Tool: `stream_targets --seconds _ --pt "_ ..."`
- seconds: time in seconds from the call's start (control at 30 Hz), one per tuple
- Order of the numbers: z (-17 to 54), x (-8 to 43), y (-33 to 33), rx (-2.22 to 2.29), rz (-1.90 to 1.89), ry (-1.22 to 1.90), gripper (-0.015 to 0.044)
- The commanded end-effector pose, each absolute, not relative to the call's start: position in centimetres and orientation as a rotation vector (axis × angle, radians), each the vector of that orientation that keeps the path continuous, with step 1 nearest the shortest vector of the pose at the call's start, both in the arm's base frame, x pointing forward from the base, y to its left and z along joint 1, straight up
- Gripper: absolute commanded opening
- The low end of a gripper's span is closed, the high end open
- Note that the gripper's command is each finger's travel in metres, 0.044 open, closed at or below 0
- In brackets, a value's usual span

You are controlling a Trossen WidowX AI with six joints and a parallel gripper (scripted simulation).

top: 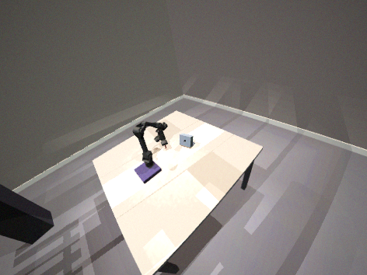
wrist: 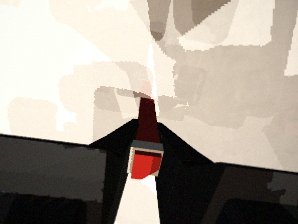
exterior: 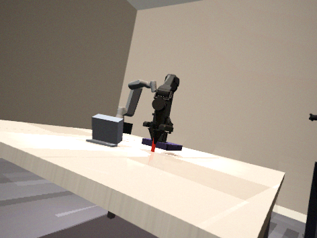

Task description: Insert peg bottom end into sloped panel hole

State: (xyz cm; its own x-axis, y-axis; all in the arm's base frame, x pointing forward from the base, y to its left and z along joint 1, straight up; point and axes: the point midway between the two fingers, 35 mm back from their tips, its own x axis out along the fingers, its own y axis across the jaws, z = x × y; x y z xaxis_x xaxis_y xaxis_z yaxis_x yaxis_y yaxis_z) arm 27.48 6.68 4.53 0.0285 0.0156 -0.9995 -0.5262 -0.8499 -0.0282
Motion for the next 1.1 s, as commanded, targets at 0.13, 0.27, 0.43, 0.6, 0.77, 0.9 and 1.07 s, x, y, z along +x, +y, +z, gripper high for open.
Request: stream_targets --seconds 0.13,0.27,0.43,0.6,0.77,0.9,1.07 --pt "6.6 27.7 6.7 -1.926 1.873 0.516 0.0000" --pt "8.3 27.7 6.7 -1.926 1.875 0.518 0.0000" --pt "10.3 27.5 6.7 -1.926 1.878 0.519 0.0000" --pt "12.3 27.2 6.7 -1.926 1.881 0.521 0.0000" --pt "12.5 27.0 6.7 -1.921 1.876 0.523 0.0000" --pt "12.3 27.2 6.5 -1.897 1.848 0.536 0.0000" --pt "12.1 27.4 6.1 -1.855 1.801 0.555 0.0000"
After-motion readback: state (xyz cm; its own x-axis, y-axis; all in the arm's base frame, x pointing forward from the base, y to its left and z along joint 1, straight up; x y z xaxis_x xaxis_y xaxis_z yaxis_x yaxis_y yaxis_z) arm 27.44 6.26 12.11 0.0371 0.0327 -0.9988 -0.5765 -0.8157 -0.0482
